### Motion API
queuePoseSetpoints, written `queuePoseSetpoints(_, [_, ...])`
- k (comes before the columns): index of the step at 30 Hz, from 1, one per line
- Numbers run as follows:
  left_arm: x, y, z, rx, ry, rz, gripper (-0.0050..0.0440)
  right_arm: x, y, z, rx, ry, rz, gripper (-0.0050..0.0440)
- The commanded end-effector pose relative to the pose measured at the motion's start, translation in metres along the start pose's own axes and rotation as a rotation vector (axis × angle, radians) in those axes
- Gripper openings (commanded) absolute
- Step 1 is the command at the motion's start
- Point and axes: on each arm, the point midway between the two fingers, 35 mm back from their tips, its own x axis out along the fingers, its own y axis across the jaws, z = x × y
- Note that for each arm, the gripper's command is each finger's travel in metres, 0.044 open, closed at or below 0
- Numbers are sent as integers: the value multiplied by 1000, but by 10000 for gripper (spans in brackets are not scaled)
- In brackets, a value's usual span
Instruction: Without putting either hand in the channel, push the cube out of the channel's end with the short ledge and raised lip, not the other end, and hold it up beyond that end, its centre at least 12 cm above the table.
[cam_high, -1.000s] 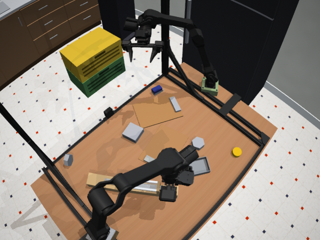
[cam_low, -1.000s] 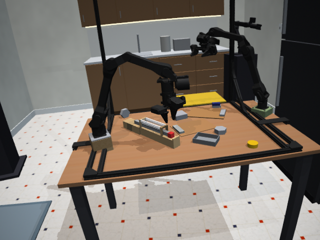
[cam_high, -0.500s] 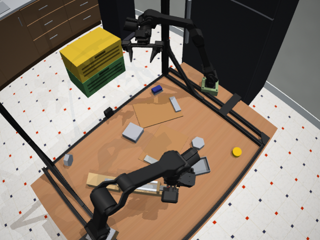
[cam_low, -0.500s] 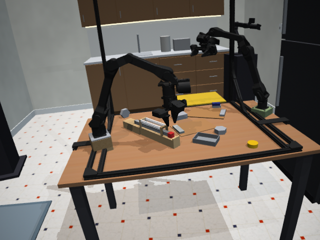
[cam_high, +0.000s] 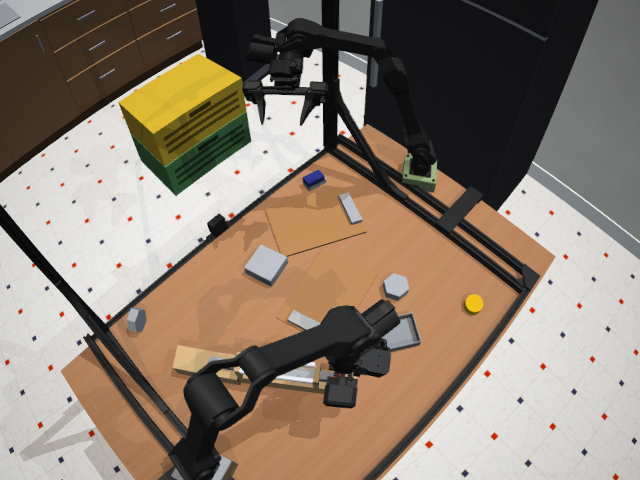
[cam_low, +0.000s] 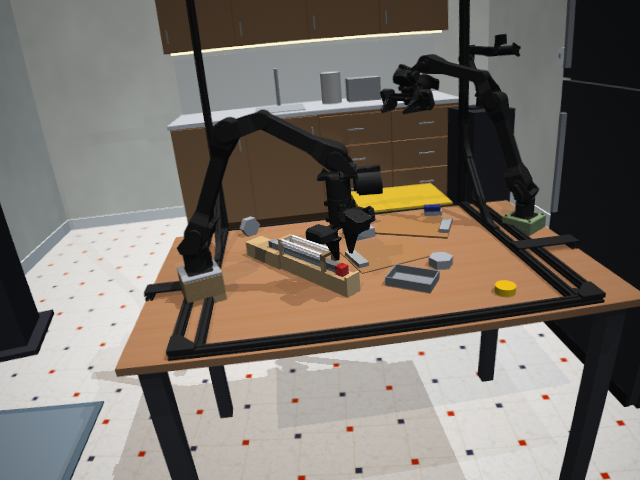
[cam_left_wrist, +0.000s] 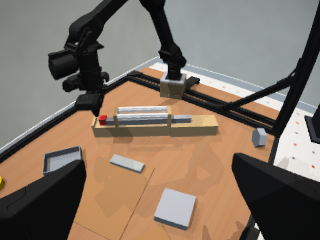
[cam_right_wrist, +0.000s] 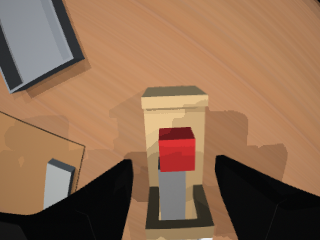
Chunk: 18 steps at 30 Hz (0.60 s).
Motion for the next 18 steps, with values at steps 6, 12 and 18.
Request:
queuePoseSetpoints(6, [0, 0, 0, 0, -3, 1, 400, 18, -2, -2, -1, 11, -13, 220])
queuePoseSetpoints(12, [0, 0, 0, 0, -3, 1, 400, 28, -3, -2, -1, 11, -13, 220])
queuePoseSetpoints(18, [0, 0, 0, 0, -3, 1, 400, 35, -3, -3, -1, 11, -13, 220])
